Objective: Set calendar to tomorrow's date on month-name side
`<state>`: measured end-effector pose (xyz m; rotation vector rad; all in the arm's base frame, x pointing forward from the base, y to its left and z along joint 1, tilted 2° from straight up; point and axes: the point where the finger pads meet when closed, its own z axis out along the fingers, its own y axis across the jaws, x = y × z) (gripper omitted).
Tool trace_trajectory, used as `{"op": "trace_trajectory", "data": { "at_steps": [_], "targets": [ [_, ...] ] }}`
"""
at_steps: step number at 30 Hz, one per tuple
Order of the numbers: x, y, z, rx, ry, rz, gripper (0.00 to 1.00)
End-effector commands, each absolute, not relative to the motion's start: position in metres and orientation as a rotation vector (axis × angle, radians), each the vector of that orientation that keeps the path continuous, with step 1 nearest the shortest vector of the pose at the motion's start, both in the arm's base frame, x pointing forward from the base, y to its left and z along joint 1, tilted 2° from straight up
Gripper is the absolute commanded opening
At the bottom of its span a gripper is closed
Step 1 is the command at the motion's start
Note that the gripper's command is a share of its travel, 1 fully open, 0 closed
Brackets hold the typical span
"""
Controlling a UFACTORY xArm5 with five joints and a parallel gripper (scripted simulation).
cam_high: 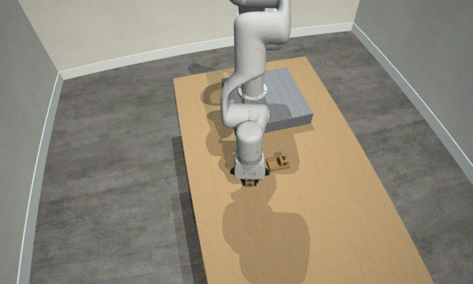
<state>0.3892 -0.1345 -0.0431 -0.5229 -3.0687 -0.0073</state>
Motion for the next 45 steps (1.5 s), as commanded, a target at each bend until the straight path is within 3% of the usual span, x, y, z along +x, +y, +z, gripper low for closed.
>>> {"op": "trace_trajectory", "data": {
  "at_steps": [1,39,45],
  "targets": [
    [0.3905,-0.1350,-0.0422,-0.523,-3.072,-0.007,0.29],
    [0.3905,-0.1350,-0.0422,-0.523,-3.072,-0.007,0.29],
    [0.3905,-0.1350,-0.0422,-0.523,-3.072,-0.007,0.37]
  ]
}}
